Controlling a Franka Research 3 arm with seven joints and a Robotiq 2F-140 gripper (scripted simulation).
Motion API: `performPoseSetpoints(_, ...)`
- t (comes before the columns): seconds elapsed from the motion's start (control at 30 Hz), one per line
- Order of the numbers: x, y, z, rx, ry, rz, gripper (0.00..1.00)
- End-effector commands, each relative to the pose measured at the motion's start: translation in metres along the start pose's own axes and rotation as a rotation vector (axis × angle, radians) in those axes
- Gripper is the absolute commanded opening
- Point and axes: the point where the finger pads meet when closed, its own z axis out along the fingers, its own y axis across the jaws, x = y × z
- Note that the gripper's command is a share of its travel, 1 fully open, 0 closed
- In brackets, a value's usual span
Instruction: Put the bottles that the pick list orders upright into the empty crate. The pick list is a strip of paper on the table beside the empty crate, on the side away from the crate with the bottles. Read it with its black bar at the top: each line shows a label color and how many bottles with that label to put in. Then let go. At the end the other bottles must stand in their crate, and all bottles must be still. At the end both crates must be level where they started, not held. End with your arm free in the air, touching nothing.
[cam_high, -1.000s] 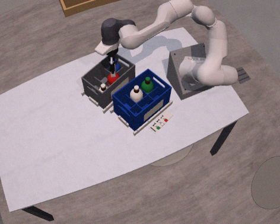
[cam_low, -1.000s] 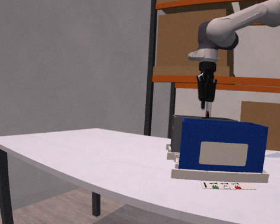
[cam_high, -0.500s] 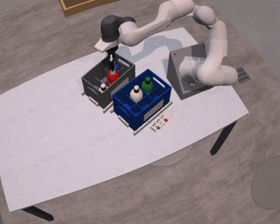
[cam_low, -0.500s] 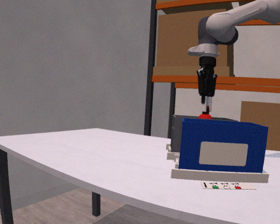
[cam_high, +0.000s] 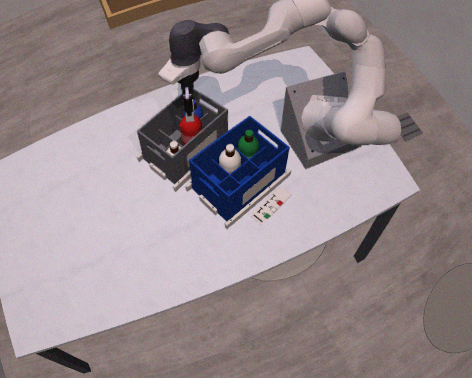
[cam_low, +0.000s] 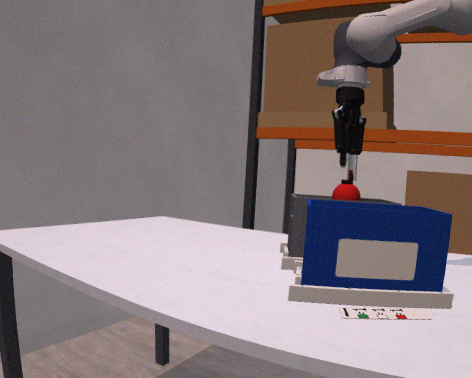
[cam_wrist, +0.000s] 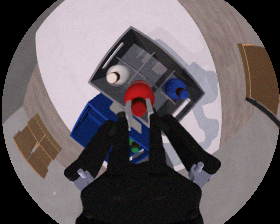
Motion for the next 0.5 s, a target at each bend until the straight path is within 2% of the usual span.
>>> performPoseSetpoints(0.0,0.0,0.001,-0.011,-0.001,0.003,-0.006,0.0)
performPoseSetpoints(0.47,0.0,0.001,-0.031,-0.001,0.003,-0.006,0.0)
